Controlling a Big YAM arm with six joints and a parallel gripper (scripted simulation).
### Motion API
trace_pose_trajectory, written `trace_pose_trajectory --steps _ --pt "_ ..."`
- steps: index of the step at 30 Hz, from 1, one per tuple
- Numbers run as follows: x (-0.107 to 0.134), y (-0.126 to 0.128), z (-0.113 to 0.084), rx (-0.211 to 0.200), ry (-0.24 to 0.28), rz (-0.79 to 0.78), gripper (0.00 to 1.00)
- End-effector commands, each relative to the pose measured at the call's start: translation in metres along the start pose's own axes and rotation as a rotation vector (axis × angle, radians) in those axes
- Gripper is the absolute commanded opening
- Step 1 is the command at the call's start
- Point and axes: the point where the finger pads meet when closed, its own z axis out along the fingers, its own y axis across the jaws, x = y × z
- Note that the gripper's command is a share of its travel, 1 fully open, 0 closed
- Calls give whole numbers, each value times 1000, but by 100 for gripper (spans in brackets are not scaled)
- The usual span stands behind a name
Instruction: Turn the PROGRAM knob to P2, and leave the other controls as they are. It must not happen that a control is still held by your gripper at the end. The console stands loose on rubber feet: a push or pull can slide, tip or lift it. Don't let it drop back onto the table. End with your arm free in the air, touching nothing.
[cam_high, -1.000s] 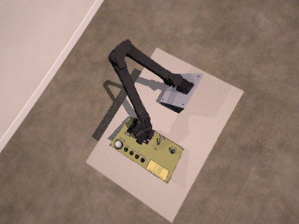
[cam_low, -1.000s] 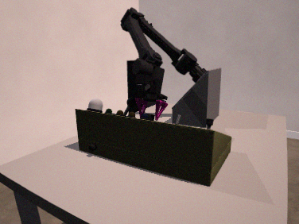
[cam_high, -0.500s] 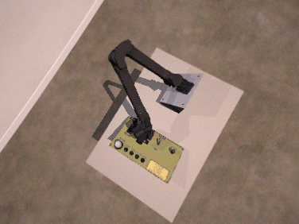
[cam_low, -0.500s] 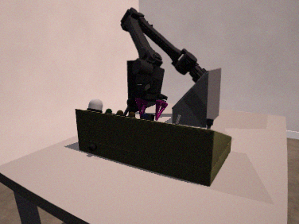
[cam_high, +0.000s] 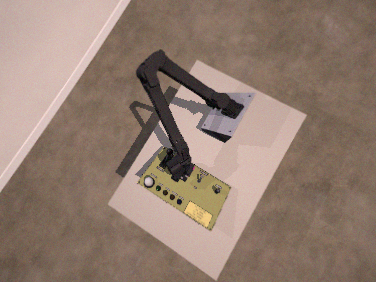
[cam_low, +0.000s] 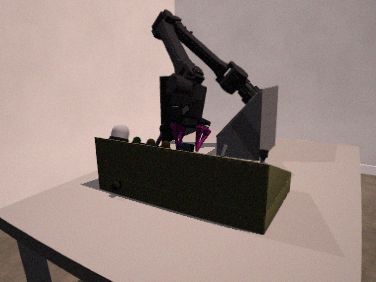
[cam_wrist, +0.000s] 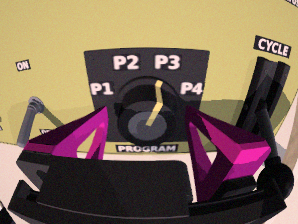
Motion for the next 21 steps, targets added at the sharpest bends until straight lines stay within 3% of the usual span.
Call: trace_pose_trajectory --steps 1,21 --pt "-17 -7 0 10 -29 15 70" --pt "-13 -6 3 7 -18 11 70"
